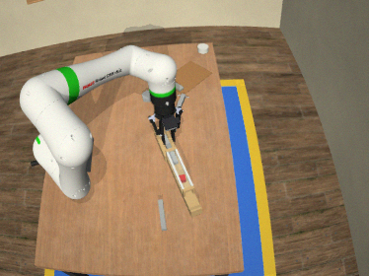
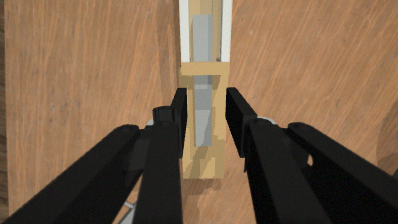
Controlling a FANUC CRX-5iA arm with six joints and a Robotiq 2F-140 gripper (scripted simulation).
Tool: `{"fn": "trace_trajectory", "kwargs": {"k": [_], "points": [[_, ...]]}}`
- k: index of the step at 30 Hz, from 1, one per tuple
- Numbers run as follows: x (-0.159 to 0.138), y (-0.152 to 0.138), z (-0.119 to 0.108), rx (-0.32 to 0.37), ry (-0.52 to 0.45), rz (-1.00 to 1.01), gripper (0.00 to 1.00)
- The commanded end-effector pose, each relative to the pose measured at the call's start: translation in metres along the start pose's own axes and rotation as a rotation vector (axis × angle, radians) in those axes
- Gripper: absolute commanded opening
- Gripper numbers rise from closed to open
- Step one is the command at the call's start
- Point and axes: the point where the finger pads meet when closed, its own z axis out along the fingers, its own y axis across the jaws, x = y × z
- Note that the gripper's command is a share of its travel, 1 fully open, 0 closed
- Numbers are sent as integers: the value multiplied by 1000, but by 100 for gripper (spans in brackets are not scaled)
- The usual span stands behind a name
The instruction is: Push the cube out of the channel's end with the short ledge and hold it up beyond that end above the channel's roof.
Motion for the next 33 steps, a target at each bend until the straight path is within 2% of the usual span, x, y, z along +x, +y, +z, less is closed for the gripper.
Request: {"fn": "trace_trajectory", "kwargs": {"k": [1, 2, 4, 9, 12, 14, 15, 21, 33], "points": [[8, 1, -1, 2, -2, 6, 30], [25, 4, -2, 3, -5, 18, 30], [76, 17, -3, 5, -13, 62, 30], [132, 53, -1, 4, -5, 208, 30], [168, 76, 0, 2, 0, 229, 30], [168, 76, 0, 2, 0, 229, 30], [204, 96, 1, 2, 0, 229, 30], [267, 130, 0, 2, 0, 229, 30], [267, 130, 0, 2, 0, 229, 30]]}}
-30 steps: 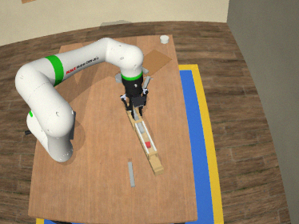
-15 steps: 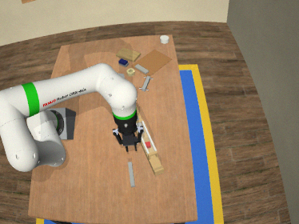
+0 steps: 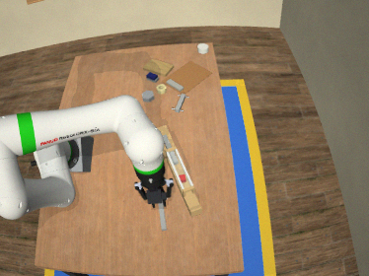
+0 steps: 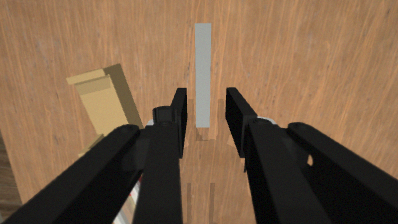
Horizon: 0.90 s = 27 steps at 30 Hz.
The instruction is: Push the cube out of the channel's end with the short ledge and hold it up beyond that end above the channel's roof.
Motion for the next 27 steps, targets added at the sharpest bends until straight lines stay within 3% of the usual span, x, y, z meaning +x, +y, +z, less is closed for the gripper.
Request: {"fn": "trace_trajectory", "kwargs": {"k": [1, 18, 22, 27], "points": [[0, -1, -1, 1, 0, 0, 30], [0, -1, 1, 1, 0, 0, 30], [0, -1, 15, 1, 0, 0, 30], [0, -1, 48, 1, 0, 0, 30]]}}
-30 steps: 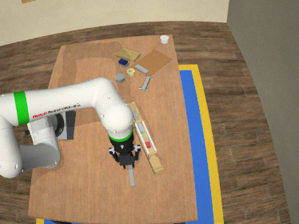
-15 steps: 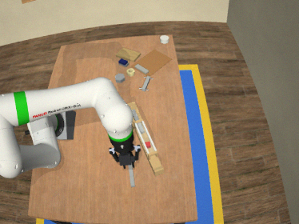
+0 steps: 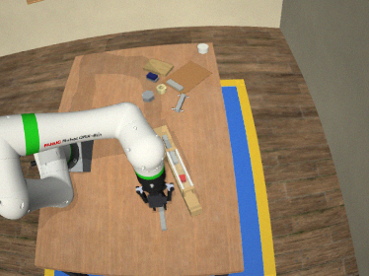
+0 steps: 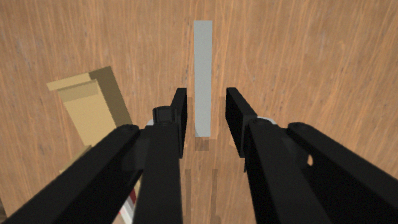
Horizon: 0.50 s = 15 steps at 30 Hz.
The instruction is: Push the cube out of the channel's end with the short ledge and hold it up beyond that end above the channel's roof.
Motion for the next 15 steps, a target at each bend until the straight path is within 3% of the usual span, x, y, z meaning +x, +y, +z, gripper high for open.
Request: {"fn": "trace_trajectory", "kwargs": {"k": [1, 9, 15], "points": [[1, -2, 24, 2, 1, 0, 30], [1, -2, 54, 2, 1, 0, 30], [1, -2, 58, 2, 1, 0, 30]]}}
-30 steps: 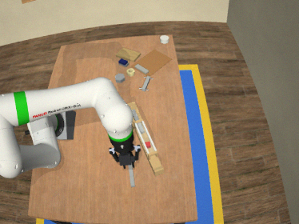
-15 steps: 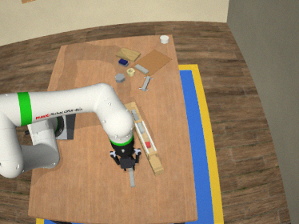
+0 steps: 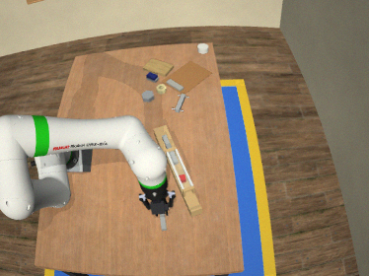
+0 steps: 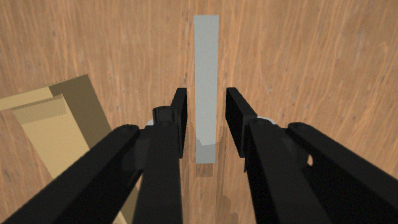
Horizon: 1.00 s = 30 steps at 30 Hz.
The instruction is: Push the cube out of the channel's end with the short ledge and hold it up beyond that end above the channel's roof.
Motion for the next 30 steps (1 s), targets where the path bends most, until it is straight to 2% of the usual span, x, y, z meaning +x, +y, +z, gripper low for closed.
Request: {"fn": "trace_trajectory", "kwargs": {"k": [1, 16, 30], "points": [[0, -1, 0, 1, 0, 0, 30], [0, -1, 24, 1, 0, 0, 30], [0, -1, 25, 1, 0, 0, 30]]}}
